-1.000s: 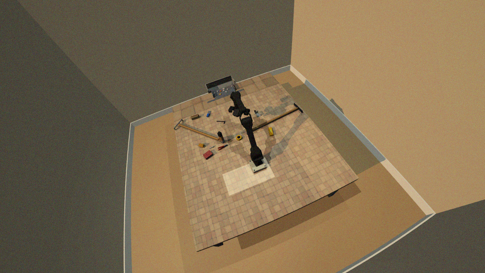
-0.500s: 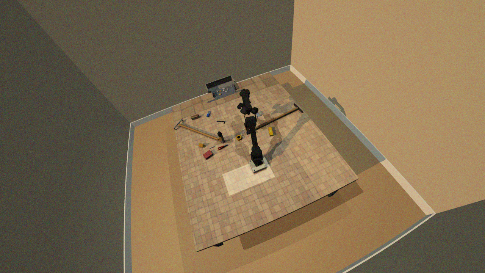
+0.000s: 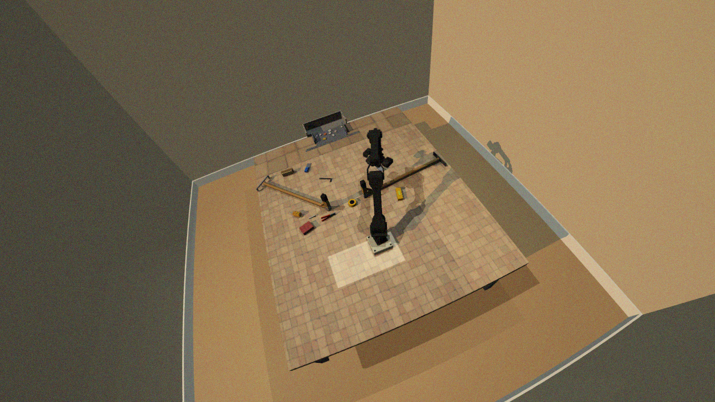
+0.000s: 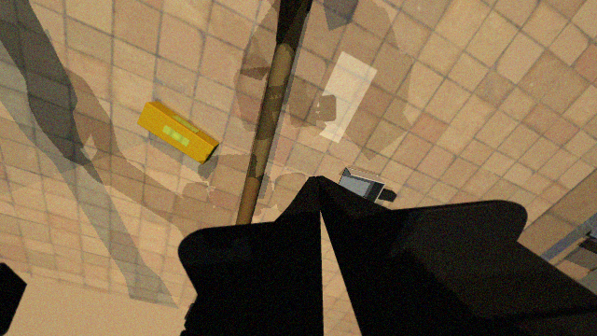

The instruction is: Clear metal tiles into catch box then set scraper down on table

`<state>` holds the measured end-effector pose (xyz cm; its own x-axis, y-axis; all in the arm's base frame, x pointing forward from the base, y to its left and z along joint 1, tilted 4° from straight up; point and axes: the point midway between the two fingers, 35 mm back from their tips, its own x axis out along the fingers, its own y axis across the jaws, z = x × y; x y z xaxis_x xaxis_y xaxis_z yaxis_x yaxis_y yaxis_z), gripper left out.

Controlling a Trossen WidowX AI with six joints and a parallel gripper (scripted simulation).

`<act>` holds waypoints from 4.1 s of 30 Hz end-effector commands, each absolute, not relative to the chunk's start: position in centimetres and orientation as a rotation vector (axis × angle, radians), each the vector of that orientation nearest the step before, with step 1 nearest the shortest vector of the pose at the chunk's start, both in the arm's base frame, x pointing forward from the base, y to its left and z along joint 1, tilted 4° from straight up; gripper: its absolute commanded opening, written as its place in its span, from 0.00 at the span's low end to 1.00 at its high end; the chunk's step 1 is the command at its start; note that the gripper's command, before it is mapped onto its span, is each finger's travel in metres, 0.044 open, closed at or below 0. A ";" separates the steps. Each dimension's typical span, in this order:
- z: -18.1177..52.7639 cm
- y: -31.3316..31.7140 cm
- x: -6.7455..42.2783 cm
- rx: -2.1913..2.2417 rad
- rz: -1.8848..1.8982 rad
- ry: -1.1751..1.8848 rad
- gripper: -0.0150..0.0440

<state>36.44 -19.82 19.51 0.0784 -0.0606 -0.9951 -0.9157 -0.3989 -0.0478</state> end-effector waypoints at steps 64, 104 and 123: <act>14.6 -32.9 26.9 -1.329 1.139 1.182 0.25; 5.8 -32.8 27.1 -1.294 1.134 1.192 0.25; 6.0 -33.2 28.7 -1.297 1.131 1.191 0.25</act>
<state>28.20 -32.99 5.70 0.0692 -0.0551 -0.9961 -0.9975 -0.0169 -0.0684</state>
